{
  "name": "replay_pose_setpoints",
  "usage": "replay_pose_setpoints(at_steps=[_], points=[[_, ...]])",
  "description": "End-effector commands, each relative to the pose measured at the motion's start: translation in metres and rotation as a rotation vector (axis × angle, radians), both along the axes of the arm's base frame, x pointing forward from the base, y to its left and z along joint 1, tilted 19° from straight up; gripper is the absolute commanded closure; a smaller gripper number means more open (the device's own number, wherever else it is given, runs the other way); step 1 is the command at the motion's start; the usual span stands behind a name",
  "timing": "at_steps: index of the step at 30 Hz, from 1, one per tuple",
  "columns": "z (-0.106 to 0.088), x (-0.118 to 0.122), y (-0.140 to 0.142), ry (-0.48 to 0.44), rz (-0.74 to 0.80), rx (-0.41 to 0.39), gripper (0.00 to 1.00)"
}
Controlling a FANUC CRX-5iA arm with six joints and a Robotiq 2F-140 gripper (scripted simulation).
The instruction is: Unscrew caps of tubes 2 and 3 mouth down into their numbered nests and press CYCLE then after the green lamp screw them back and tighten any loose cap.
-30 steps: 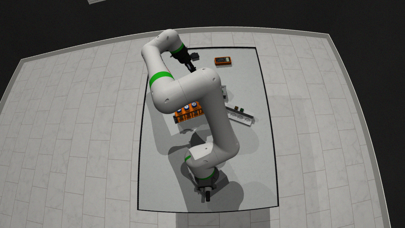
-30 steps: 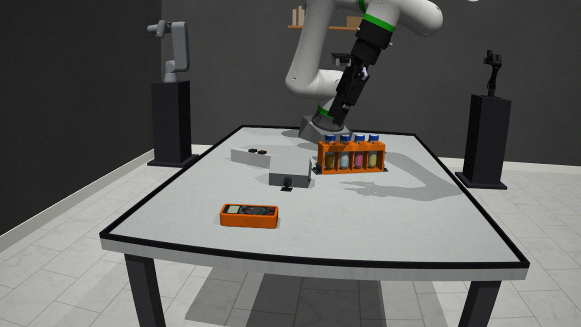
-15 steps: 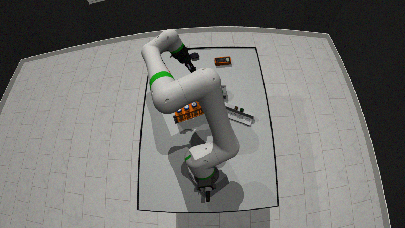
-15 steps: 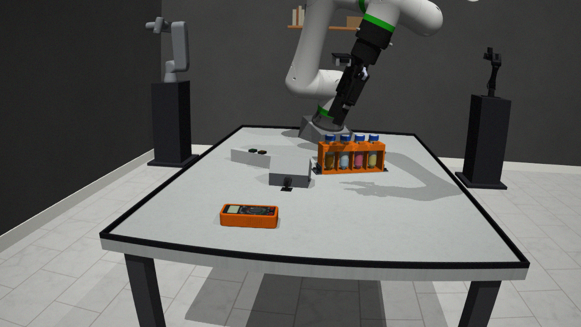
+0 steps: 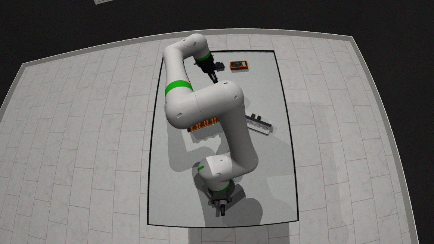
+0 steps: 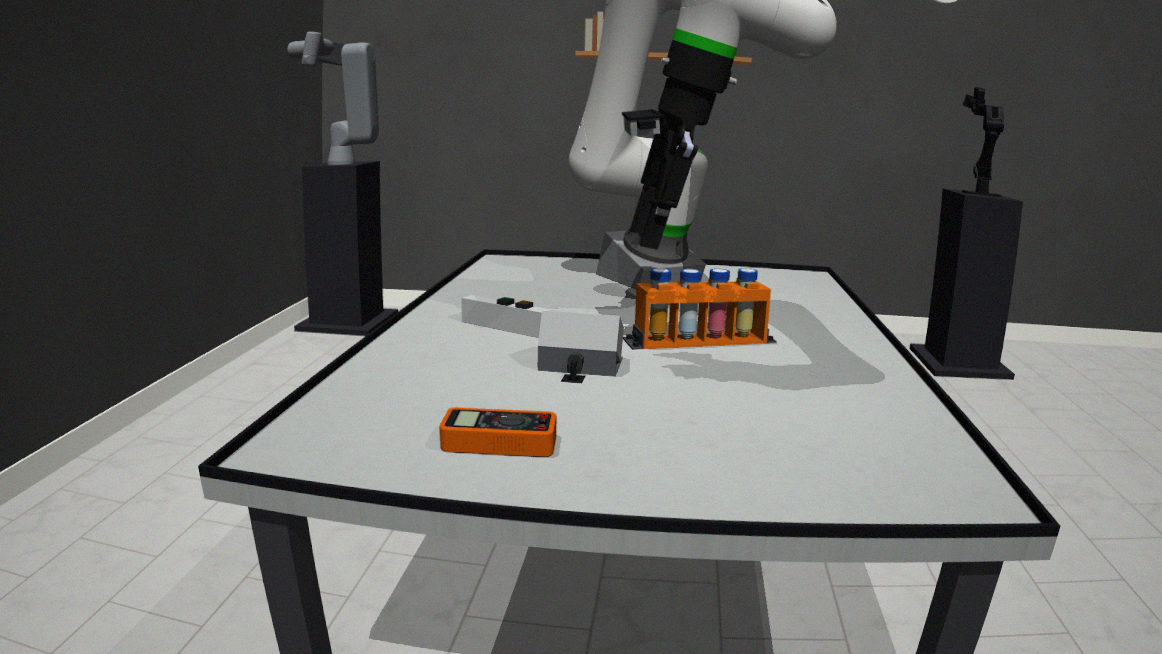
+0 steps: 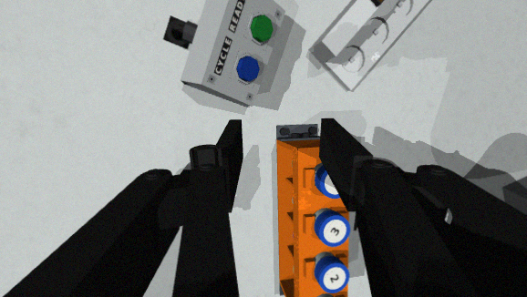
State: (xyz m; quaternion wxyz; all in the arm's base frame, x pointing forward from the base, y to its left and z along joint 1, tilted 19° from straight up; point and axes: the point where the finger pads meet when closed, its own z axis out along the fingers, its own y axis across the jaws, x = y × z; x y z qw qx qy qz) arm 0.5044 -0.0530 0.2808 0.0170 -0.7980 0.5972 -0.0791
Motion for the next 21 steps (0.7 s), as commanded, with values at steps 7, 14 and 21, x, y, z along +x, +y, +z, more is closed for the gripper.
replay_pose_setpoints(at_steps=[7, 14, 21], points=[[-0.016, -0.027, -0.018, -0.01, 0.015, 0.058, 0.59], [-0.032, -0.053, -0.03, -0.028, 0.025, 0.114, 0.59], [-0.044, -0.073, -0.037, -0.054, 0.033, 0.167, 0.59]])
